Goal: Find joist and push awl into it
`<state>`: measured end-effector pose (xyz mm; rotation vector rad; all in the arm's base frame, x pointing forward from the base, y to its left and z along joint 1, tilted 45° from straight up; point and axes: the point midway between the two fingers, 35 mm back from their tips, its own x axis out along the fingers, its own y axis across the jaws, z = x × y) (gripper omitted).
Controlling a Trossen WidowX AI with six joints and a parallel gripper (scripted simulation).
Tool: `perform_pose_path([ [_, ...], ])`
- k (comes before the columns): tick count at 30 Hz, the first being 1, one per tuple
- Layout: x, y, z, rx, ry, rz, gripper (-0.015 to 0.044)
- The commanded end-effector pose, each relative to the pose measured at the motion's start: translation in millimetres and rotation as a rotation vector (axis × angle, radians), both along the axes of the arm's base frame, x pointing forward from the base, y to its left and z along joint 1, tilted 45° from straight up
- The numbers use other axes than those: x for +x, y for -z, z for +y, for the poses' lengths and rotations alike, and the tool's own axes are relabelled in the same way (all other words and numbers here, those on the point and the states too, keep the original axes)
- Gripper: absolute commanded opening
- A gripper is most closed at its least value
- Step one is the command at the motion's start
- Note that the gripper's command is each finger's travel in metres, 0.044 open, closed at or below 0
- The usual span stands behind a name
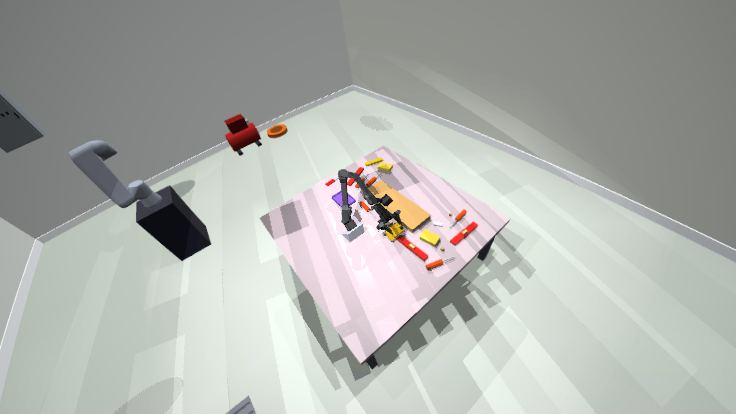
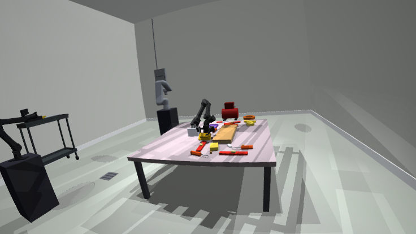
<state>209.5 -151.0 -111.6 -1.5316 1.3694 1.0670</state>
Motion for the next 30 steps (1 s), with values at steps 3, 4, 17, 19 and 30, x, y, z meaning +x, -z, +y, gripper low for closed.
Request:
perform_pose_path([
  [3, -2, -11, -3, -0.021, 0.002, -0.008, 0.0000],
  [4, -3, -15, -4, -0.028, 0.003, -0.011, 0.0000],
  [17, -5, -21, -2, -0.047, 0.005, -0.018, 0.0000],
  [19, -5, -19, 0, -0.045, 0.004, -0.018, 0.0000],
  [30, -6, -7, 14, -0.036, 0.003, -0.018, 0.0000],
])
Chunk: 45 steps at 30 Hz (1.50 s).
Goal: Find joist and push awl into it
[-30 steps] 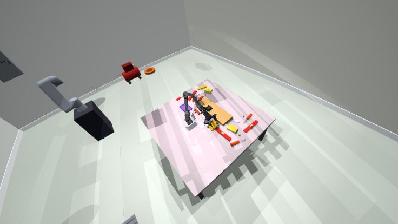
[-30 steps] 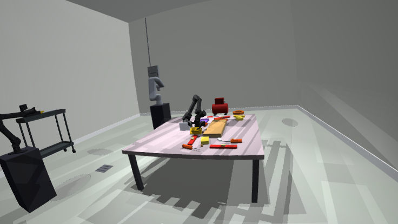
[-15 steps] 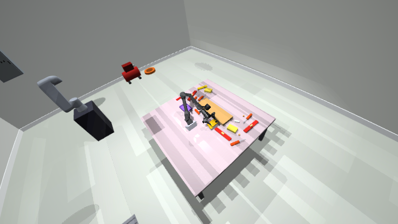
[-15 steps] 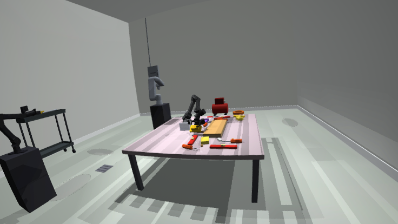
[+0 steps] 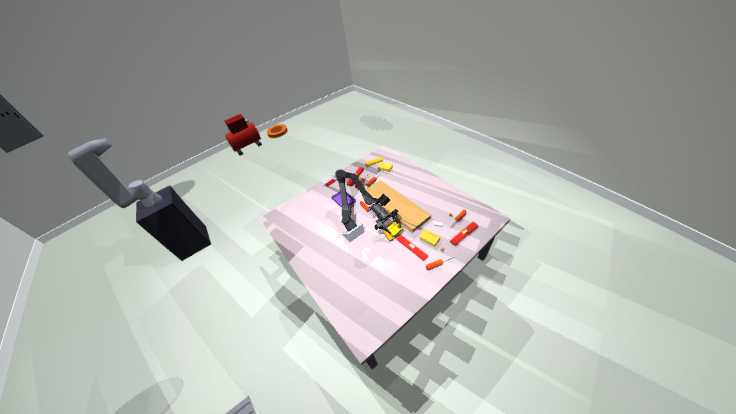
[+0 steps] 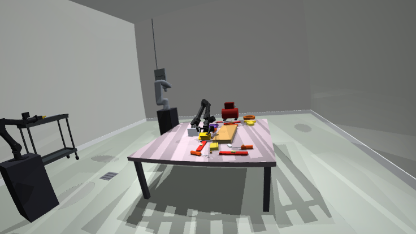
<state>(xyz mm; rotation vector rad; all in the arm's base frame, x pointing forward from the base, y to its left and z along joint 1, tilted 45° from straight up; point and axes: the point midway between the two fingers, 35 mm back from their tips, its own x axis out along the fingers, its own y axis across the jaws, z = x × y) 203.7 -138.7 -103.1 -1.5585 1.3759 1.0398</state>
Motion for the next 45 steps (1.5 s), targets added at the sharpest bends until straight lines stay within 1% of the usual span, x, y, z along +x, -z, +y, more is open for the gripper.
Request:
perform_pose_path([
  [1, 0, 3, 2, -0.009, 0.005, -0.002, 0.0000],
  [8, -1, 10, 10, -0.004, 0.004, -0.001, 0.0000],
  [22, -2, 11, 16, 0.007, -0.002, 0.001, 0.0368],
  [23, -2, 11, 16, 0.007, -0.002, 0.001, 0.0378],
  [45, -2, 10, 19, 0.007, -0.002, 0.001, 0.0378],
])
